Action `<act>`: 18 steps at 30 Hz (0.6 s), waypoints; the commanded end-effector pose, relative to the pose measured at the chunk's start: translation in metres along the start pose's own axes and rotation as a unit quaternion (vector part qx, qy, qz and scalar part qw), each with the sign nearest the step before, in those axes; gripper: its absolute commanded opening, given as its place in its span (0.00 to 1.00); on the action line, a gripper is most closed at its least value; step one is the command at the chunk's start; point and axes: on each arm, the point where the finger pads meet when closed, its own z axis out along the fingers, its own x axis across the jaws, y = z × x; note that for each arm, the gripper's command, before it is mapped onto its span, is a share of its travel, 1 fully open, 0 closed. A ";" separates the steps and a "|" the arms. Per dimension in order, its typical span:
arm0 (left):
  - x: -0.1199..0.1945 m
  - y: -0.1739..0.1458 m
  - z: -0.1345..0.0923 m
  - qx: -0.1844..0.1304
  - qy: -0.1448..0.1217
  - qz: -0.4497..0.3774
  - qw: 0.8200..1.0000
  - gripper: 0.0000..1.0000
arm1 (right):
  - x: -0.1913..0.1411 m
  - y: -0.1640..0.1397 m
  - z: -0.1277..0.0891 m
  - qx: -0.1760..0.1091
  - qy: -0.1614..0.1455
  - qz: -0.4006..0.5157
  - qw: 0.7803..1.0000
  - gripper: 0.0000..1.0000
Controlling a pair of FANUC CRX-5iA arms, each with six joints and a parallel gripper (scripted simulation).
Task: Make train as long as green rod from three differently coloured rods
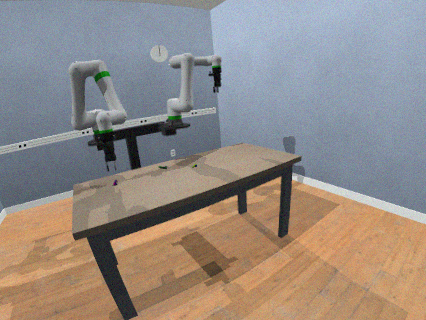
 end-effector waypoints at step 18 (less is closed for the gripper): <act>0.000 0.000 -0.001 -0.001 0.000 0.000 1.000 1.00 | 0.004 0.029 0.028 -0.002 -0.011 -0.152 0.988 1.00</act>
